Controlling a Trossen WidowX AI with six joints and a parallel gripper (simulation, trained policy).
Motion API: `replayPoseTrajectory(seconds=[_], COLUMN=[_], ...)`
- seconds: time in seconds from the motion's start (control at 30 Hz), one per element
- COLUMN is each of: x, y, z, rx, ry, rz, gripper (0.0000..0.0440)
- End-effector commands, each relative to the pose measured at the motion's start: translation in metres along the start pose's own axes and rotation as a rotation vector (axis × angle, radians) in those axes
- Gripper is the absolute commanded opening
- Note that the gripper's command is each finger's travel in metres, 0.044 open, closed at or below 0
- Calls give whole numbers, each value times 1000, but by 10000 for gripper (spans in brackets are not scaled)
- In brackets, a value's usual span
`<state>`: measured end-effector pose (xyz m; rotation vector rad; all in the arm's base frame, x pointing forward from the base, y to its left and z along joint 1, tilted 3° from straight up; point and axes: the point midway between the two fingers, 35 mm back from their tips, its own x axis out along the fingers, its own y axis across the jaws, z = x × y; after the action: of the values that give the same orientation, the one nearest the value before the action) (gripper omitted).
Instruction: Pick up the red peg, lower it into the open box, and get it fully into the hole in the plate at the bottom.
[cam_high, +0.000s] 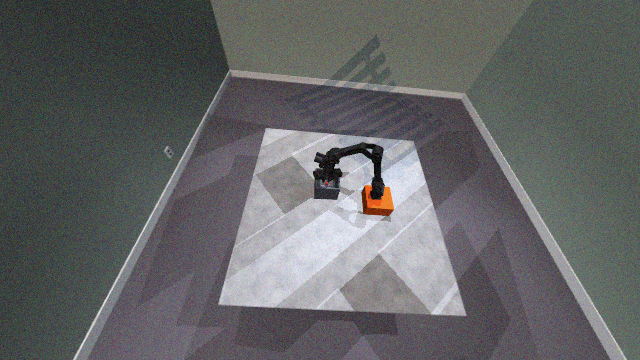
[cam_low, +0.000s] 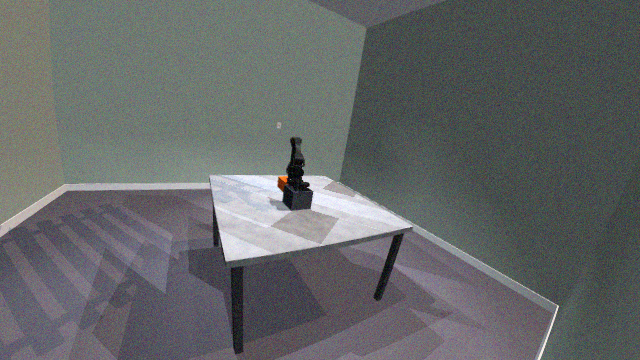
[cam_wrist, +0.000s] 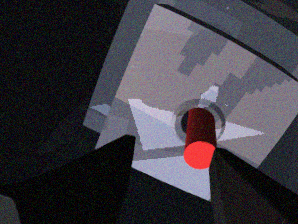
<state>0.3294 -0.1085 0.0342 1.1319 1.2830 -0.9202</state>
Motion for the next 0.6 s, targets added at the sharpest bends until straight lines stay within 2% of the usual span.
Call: replayPoseTrajectory(seconds=[0.0, 0.57], x=[-6, -46], y=[4, 20], z=[0, 18], rx=[0, 22], ry=[32, 95], rz=[22, 152], gripper=[162, 201])
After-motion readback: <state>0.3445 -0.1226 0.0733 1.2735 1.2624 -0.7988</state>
